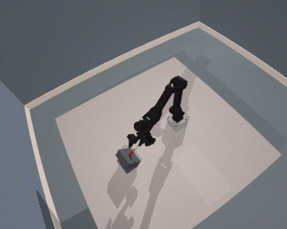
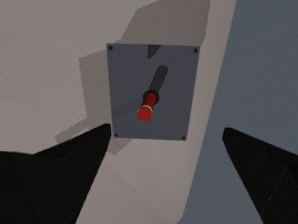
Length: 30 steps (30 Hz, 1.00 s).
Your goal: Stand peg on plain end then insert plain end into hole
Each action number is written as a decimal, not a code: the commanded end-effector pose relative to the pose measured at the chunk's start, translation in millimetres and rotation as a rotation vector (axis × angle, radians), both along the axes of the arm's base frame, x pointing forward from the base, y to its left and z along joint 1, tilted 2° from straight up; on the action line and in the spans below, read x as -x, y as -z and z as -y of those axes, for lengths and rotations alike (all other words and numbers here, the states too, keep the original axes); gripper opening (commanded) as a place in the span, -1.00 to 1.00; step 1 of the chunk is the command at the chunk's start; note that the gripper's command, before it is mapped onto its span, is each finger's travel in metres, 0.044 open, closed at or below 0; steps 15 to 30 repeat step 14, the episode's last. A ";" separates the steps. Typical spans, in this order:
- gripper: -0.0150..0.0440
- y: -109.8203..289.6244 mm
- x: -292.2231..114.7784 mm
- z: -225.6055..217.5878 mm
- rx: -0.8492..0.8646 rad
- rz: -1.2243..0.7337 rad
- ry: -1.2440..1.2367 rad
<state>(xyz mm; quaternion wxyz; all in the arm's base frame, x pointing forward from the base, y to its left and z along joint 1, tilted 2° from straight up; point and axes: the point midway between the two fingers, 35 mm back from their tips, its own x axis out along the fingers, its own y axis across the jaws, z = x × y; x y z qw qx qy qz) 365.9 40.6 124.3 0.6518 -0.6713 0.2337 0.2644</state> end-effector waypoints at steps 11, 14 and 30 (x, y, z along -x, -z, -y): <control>1.00 -10.4 12.2 0.6 0.001 -0.007 0.004; 1.00 -11.9 13.6 0.6 0.000 -0.007 0.004; 1.00 -11.9 13.6 0.6 0.000 -0.007 0.004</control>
